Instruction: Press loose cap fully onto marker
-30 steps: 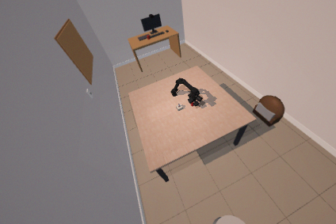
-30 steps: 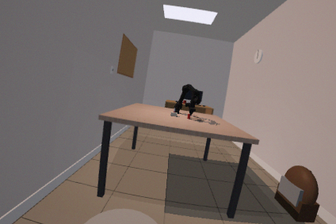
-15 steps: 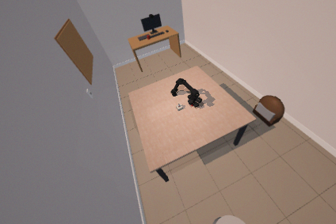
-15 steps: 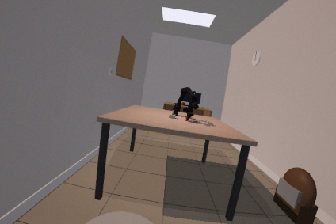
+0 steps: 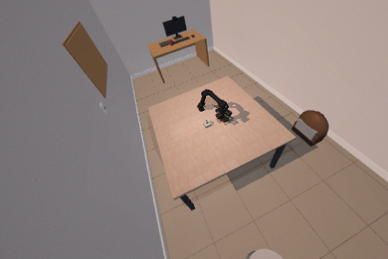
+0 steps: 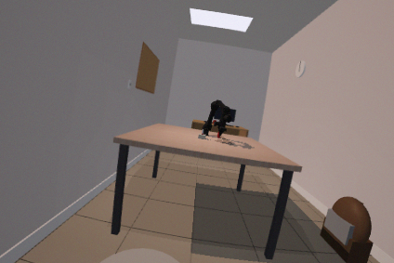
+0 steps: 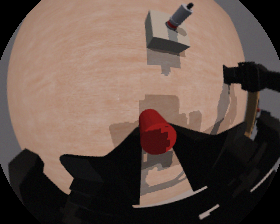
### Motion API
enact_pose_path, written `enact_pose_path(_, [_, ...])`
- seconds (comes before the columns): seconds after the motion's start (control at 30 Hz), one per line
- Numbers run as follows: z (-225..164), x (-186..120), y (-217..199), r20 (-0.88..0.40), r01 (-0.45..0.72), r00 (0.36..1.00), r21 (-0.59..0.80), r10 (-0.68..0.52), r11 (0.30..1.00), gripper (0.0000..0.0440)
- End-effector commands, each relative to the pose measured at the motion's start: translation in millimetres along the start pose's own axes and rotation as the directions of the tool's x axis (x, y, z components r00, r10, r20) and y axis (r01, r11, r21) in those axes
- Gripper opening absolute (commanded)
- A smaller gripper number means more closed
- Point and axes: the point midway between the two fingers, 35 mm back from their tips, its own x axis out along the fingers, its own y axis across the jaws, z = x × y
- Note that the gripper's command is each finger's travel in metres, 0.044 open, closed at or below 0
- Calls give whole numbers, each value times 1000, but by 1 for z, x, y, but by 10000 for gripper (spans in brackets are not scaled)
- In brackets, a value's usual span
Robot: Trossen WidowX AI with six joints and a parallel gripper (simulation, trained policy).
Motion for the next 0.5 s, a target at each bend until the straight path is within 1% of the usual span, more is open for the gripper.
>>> enact_pose_path(0.0, [10,-13,0,-3,-19,1000,12,19,1000,98])
enact_pose_path(0.27, [42,-37,-7,-21,-28,999,48,29,998,89])
enact_pose_path(0.47, [64,-49,-17,-30,-23,999,77,25,997,80])
